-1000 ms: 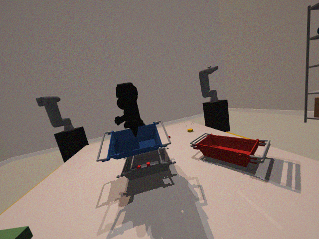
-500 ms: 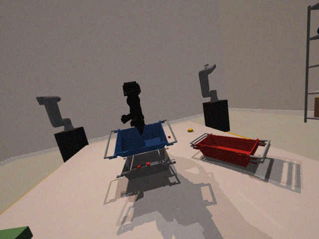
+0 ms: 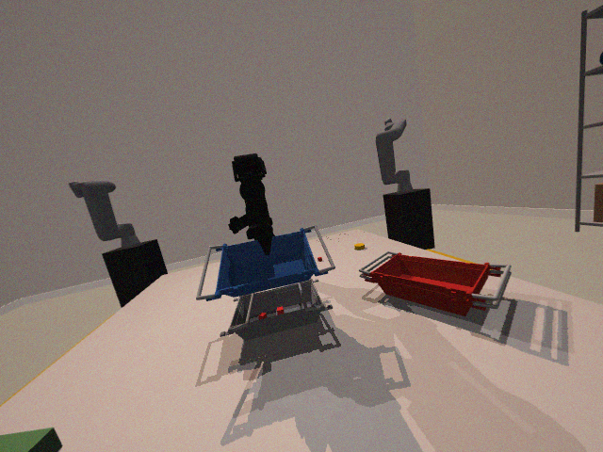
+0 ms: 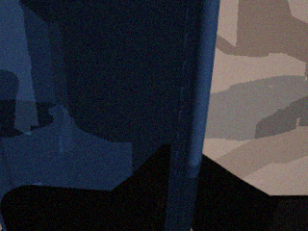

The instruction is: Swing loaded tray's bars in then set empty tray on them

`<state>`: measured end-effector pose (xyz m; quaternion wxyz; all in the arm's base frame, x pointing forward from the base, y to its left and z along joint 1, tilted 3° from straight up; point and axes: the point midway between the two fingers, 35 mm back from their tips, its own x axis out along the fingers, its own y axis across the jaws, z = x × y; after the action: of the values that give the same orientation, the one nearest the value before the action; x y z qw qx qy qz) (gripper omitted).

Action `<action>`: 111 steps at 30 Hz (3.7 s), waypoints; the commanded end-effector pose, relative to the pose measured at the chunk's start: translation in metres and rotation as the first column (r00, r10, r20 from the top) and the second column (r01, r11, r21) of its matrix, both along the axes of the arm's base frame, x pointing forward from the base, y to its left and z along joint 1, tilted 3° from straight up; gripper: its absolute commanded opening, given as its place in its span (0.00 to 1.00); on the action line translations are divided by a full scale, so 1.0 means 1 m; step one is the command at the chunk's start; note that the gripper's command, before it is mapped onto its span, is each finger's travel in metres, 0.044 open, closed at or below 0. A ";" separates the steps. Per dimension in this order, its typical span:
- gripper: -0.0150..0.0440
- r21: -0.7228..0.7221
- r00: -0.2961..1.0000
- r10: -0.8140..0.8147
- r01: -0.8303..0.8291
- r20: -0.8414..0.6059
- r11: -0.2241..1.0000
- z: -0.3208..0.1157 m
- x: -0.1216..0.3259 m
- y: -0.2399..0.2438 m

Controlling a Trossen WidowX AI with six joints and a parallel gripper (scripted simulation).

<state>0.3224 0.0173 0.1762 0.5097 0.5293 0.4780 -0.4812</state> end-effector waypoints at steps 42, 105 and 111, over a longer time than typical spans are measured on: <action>0.25 -0.001 1.000 -0.004 0.004 0.006 1.000 -0.027 0.005 0.001; 0.25 -0.001 1.000 -0.004 0.004 0.004 1.000 -0.074 -0.008 0.002; 0.25 -0.001 1.000 -0.004 0.004 0.004 1.000 -0.080 -0.011 0.002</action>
<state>0.3180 0.0194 0.1052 0.5169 0.5364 0.4700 -0.4735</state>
